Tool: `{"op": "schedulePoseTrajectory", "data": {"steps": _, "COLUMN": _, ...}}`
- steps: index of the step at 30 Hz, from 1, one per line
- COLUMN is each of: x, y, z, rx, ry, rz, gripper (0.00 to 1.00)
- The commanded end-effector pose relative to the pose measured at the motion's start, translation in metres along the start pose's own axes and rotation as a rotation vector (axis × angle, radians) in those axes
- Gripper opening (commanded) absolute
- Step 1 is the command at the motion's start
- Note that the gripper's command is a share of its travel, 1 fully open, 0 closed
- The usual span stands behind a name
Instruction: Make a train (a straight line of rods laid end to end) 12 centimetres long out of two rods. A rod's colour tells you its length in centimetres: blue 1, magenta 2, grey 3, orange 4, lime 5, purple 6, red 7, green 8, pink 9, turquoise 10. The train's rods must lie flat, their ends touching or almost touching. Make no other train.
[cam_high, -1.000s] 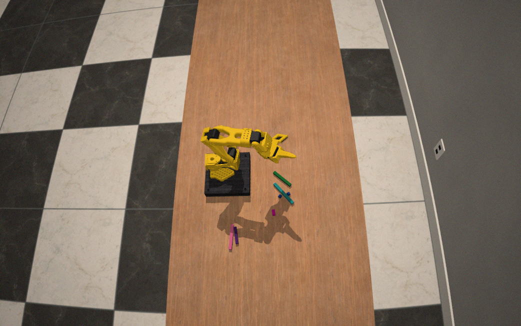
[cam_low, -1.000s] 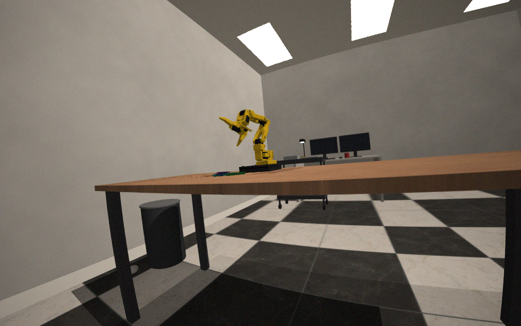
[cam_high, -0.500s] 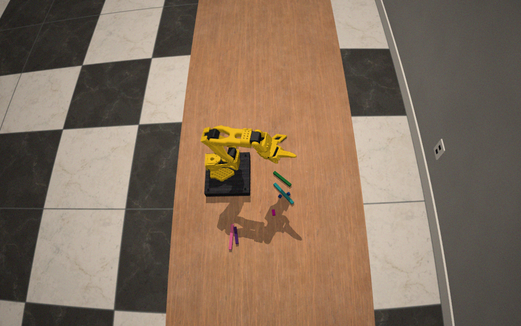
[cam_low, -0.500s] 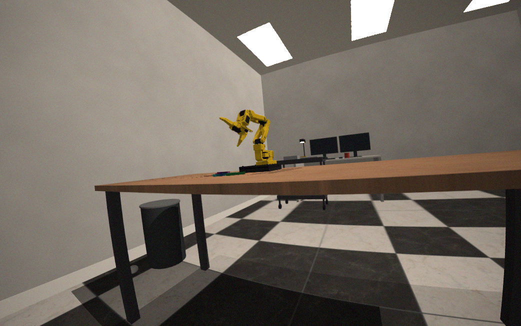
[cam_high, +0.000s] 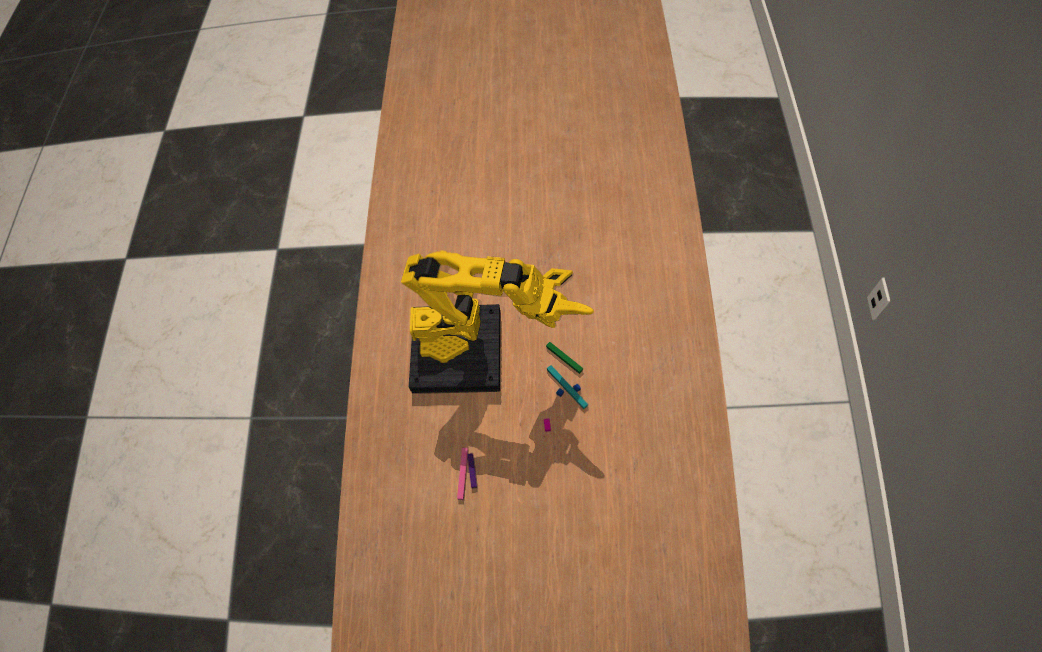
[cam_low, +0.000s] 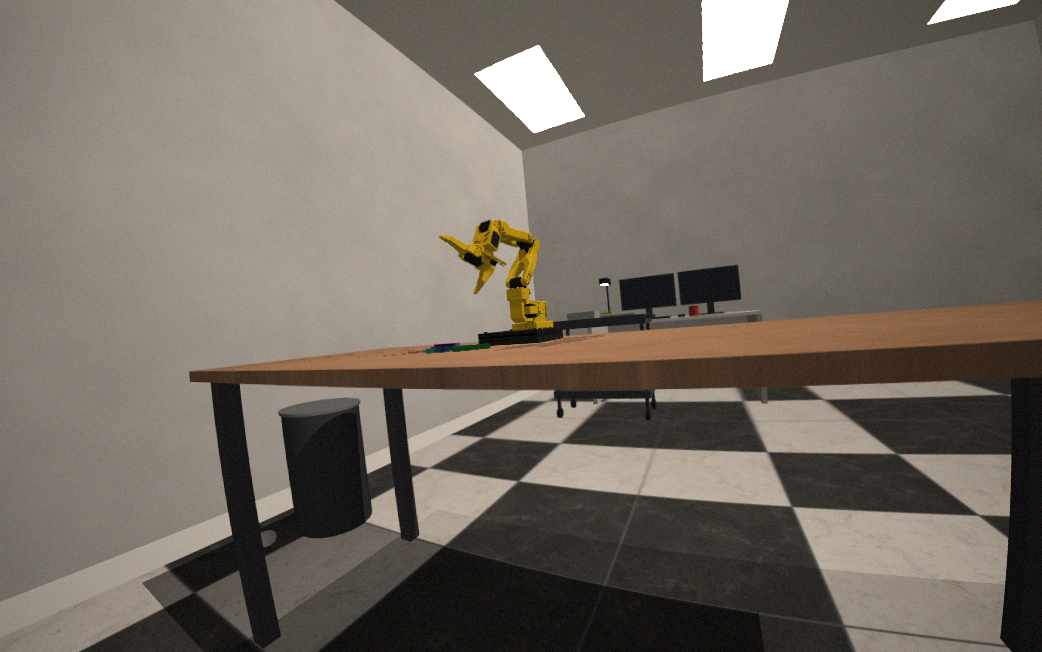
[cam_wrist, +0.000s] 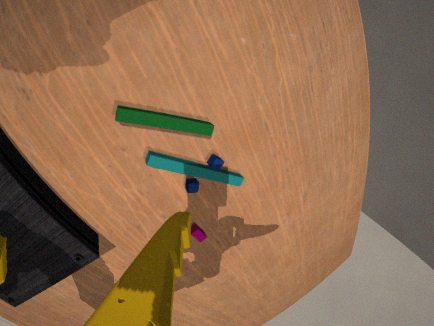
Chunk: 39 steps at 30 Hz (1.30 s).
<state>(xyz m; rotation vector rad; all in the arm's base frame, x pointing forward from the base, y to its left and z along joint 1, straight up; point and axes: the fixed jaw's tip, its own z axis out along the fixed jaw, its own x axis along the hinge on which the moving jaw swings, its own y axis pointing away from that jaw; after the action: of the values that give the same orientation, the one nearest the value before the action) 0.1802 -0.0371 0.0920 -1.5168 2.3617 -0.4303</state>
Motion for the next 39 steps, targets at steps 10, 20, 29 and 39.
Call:
{"op": "schedulePoseTrajectory", "data": {"steps": 10, "x": 0.000, "y": 0.001, "z": 0.001, "rx": 0.000, "ry": -0.001, "rz": -0.028, "gripper": 1.00}}
{"op": "schedulePoseTrajectory", "data": {"steps": 20, "x": 0.001, "y": 0.002, "z": 0.002, "rx": 0.008, "ry": -0.003, "rz": -0.057, "gripper": 1.00}}
{"op": "schedulePoseTrajectory", "data": {"steps": 29, "x": 0.002, "y": 0.005, "z": 0.003, "rx": -0.027, "ry": 0.004, "rz": -0.061, "gripper": 1.00}}
{"op": "schedulePoseTrajectory", "data": {"steps": 39, "x": 0.003, "y": 0.011, "z": 0.006, "rx": -0.063, "ry": 0.010, "rz": -0.082, "gripper": 1.00}}
